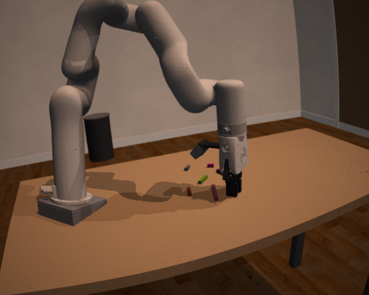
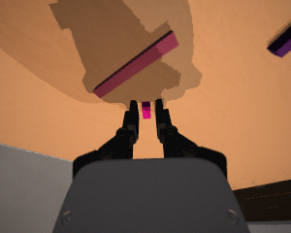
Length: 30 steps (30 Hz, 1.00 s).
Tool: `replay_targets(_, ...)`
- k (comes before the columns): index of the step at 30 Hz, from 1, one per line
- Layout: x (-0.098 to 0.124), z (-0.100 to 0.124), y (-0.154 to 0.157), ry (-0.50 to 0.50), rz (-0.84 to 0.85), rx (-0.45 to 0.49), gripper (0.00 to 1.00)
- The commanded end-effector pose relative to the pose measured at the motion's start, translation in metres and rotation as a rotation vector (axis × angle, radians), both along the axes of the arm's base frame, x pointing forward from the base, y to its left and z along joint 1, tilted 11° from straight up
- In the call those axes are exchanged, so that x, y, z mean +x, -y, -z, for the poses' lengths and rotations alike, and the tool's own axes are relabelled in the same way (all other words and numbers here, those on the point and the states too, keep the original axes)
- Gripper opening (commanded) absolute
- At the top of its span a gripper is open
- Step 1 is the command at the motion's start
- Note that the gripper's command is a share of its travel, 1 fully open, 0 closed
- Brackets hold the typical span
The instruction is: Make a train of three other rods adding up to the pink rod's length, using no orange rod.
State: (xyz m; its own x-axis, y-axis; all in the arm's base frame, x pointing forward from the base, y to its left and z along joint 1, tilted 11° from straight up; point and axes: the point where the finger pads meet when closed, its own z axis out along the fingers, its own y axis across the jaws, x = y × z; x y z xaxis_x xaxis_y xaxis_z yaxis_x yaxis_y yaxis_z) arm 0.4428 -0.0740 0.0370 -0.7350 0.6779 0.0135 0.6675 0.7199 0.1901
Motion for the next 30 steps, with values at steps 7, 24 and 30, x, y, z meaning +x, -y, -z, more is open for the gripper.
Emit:
replay_targets(7,0.001,-0.006,0.001,0.004,0.000,-0.001,0.24)
replay_targets(24,-0.008,-0.076,0.012,0.004,0.000,-0.001,0.24)
replay_targets(30,-0.009,-0.087,0.013,0.004,0.000,-0.001,0.24)
